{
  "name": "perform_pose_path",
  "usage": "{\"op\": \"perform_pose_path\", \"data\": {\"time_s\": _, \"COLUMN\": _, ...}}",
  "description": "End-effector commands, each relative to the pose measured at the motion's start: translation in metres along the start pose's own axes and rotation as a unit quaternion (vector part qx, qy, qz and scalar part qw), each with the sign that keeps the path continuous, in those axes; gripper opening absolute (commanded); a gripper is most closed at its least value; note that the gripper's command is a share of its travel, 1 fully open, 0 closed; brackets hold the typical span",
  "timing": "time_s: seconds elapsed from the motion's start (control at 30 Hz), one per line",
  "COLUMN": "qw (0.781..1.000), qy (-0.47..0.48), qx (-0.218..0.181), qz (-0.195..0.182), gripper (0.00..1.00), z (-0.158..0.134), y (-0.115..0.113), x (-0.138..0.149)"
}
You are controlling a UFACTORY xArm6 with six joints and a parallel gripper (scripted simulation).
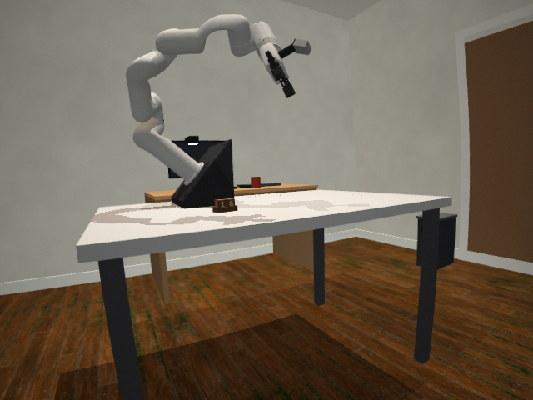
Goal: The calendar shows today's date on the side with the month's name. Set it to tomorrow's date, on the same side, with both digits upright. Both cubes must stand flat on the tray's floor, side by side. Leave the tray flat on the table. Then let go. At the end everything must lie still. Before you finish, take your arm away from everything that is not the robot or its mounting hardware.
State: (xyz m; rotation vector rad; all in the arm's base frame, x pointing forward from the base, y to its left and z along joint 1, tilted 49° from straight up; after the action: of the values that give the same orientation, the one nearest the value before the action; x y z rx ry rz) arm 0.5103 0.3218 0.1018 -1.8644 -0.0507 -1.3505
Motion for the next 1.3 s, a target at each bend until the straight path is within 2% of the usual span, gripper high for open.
{"op": "perform_pose_path", "data": {"time_s": 0.0, "qw": 1.0, "qy": 0.001, "qx": 0.002, "qz": 0.0, "gripper": 1.0, "z": 0.001, "y": -0.002, "x": 0.001}}
{"op": "perform_pose_path", "data": {"time_s": 0.6, "qw": 1.0, "qy": 0.004, "qx": 0.0, "qz": 0.001, "gripper": 1.0, "z": -0.001, "y": 0.0, "x": 0.001}}
{"op": "perform_pose_path", "data": {"time_s": 0.67, "qw": 1.0, "qy": 0.019, "qx": -0.014, "qz": 0.007, "gripper": 1.0, "z": -0.013, "y": 0.011, "x": 0.004}}
{"op": "perform_pose_path", "data": {"time_s": 0.73, "qw": 0.998, "qy": 0.051, "qx": -0.043, "qz": 0.019, "gripper": 1.0, "z": -0.039, "y": 0.032, "x": 0.009}}
{"op": "perform_pose_path", "data": {"time_s": 0.8, "qw": 0.998, "qy": 0.051, "qx": -0.043, "qz": 0.019, "gripper": 1.0, "z": -0.039, "y": 0.032, "x": 0.009}}
{"op": "perform_pose_path", "data": {"time_s": 0.83, "qw": 0.995, "qy": 0.073, "qx": -0.063, "qz": 0.026, "gripper": 1.0, "z": -0.057, "y": 0.045, "x": 0.012}}
{"op": "perform_pose_path", "data": {"time_s": 0.9, "qw": 0.995, "qy": 0.073, "qx": -0.063, "qz": 0.026, "gripper": 1.0, "z": -0.057, "y": 0.045, "x": 0.012}}
{"op": "perform_pose_path", "data": {"time_s": 0.93, "qw": 0.991, "qy": 0.098, "qx": -0.087, "qz": 0.034, "gripper": 1.0, "z": -0.08, "y": 0.059, "x": 0.015}}
{"op": "perform_pose_path", "data": {"time_s": 1.0, "qw": 0.991, "qy": 0.098, "qx": -0.087, "qz": 0.034, "gripper": 1.0, "z": -0.08, "y": 0.059, "x": 0.015}}
{"op": "perform_pose_path", "data": {"time_s": 1.03, "qw": 0.985, "qy": 0.125, "qx": -0.112, "qz": 0.04, "gripper": 1.0, "z": -0.105, "y": 0.072, "x": 0.017}}
{"op": "perform_pose_path", "data": {"time_s": 1.1, "qw": 0.985, "qy": 0.125, "qx": -0.112, "qz": 0.04, "gripper": 1.0, "z": -0.105, "y": 0.072, "x": 0.017}}
{"op": "perform_pose_path", "data": {"time_s": 1.13, "qw": 0.977, "qy": 0.153, "qx": -0.139, "qz": 0.046, "gripper": 1.0, "z": -0.131, "y": 0.084, "x": 0.018}}
{"op": "perform_pose_path", "data": {"time_s": 1.23, "qw": 0.977, "qy": 0.153, "qx": -0.139, "qz": 0.046, "gripper": 1.0, "z": -0.131, "y": 0.085, "x": 0.018}}
{"op": "perform_pose_path", "data": {"time_s": 1.27, "qw": 0.968, "qy": 0.18, "qx": -0.165, "qz": 0.05, "gripper": 1.0, "z": -0.159, "y": 0.095, "x": 0.018}}
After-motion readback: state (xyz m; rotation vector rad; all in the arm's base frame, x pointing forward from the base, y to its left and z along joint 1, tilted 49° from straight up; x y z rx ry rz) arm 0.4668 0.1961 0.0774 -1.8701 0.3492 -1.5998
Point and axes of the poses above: the point where the finger pads meet when closed, its own y axis out along the fingers, its own x axis across the jaws, z = x × y, the point moved 10 cm from there along -y, back along the fingers, and after that the axes turned 12 degrees about y, right-handed, at the moved point
